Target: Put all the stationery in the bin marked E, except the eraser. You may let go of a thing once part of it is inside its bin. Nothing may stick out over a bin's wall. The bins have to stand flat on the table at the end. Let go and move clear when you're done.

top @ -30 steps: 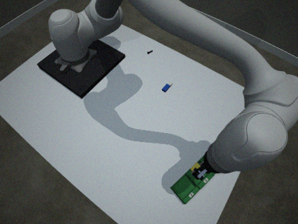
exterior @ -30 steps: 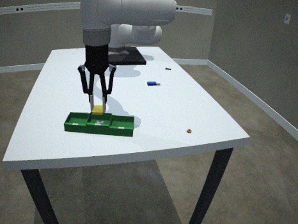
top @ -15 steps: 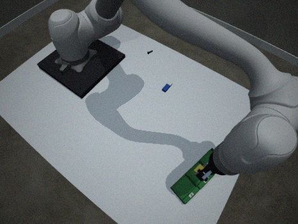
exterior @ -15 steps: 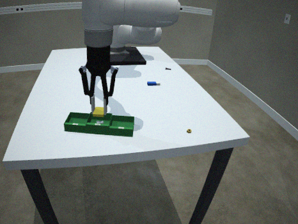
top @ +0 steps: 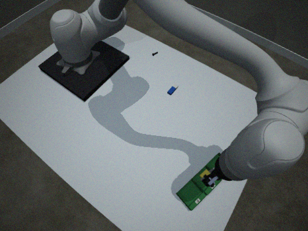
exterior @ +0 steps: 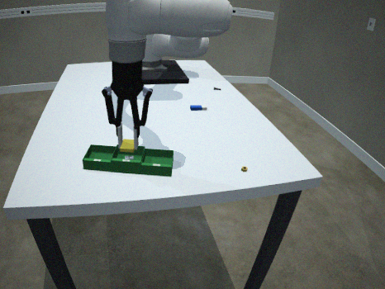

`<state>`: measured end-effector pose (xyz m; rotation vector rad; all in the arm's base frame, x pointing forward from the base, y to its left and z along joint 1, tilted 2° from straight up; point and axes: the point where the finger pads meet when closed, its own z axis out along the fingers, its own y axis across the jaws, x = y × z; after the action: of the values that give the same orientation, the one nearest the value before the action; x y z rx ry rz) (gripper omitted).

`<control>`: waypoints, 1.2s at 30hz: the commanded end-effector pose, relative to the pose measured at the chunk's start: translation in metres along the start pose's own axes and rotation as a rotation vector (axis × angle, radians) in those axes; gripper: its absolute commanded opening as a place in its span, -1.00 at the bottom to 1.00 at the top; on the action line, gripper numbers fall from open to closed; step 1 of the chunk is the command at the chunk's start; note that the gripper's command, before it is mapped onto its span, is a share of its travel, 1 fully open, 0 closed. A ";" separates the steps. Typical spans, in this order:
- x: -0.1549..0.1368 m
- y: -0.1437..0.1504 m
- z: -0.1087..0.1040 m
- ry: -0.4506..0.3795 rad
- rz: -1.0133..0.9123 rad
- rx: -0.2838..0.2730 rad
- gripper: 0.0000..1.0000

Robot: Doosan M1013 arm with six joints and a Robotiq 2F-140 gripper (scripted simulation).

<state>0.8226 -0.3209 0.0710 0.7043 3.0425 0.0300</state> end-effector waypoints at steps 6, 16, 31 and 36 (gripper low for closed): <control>0.000 0.000 0.015 0.000 0.000 0.000 -0.42; 0.000 0.000 0.028 0.000 0.000 0.000 -0.42; 0.000 0.000 0.028 0.000 0.000 0.000 -0.30; 0.000 0.000 0.028 0.000 0.000 0.000 -0.30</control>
<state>0.8231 -0.3205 0.0424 0.7043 3.0425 0.0300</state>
